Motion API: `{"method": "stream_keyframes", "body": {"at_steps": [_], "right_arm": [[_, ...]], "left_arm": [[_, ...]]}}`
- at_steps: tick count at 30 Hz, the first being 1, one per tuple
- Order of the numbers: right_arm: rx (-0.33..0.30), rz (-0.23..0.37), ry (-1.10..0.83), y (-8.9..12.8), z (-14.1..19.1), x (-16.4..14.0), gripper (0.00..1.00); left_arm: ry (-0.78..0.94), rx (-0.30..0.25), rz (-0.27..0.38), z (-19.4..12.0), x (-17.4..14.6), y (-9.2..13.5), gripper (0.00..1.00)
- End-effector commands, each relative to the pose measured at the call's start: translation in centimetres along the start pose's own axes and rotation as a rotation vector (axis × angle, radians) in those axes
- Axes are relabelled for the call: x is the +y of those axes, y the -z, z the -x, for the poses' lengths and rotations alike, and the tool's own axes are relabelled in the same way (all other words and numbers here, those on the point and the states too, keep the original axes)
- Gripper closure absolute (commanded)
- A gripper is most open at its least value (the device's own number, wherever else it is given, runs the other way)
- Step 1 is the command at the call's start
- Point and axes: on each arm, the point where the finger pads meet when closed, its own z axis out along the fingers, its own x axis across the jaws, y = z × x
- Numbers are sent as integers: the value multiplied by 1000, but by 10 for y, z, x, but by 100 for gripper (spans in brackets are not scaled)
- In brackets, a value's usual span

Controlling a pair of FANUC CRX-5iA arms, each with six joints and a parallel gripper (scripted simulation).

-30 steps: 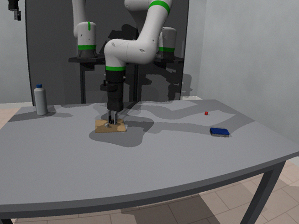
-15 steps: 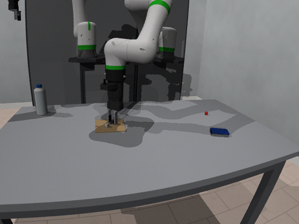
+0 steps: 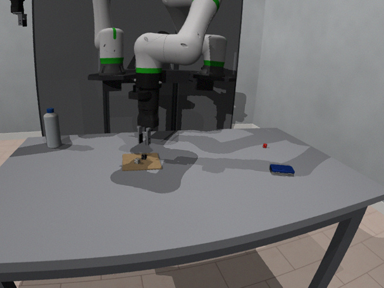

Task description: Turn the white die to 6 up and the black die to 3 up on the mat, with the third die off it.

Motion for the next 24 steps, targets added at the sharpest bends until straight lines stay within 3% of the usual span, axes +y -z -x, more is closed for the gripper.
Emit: {"method": "stream_keyframes", "body": {"at_steps": [1,12,13,24], "right_arm": [[0,2,0,1,0,0,0],[0,2,0,1,0,0,0],[0,2,0,1,0,0,0],[0,2,0,1,0,0,0]], "left_arm": [[0,0,-2,0,-1,16,36],[0,0,-2,0,-1,31,36],[0,0,-2,0,-1,31,0],[0,0,-2,0,-1,31,0]]}}
